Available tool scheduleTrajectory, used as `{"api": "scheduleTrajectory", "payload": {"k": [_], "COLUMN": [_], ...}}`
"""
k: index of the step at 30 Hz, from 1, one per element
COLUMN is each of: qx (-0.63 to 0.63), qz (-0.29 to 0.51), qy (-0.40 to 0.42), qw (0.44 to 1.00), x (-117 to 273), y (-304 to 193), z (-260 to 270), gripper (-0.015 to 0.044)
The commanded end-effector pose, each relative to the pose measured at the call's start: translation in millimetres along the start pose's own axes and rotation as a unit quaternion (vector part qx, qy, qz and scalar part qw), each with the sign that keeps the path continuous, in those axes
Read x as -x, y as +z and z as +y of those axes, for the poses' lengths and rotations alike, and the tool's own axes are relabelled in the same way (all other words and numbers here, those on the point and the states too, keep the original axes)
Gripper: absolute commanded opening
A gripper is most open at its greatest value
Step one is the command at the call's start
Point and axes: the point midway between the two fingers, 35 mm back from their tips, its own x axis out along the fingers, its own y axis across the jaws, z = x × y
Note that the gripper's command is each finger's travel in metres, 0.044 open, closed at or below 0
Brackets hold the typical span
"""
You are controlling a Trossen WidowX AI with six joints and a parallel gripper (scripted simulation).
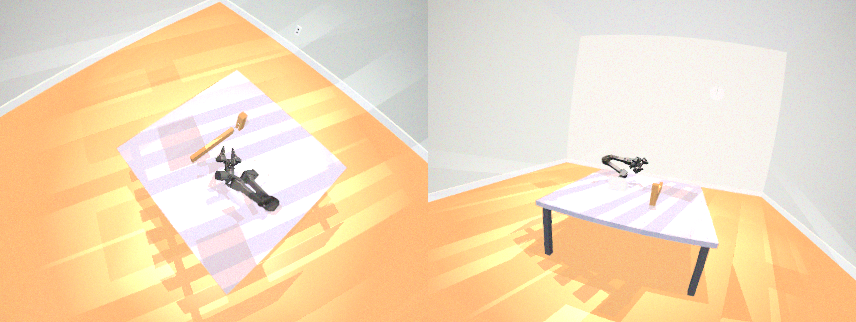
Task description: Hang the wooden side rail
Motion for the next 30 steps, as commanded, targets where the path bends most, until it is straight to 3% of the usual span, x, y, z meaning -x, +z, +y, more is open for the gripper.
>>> {"api": "scheduleTrajectory", "payload": {"k": [1, 15, 30], "qx": [0.002, 0.174, 0.315], "qz": [0.000, 0.052, 0.149], "qy": [-0.001, -0.066, -0.065], "qw": [1.000, 0.981, 0.935], "x": [-1, -97, -172], "y": [-1, -36, -31], "z": [0, -35, -121], "gripper": [0.0426, 0.0440, 0.0440]}}
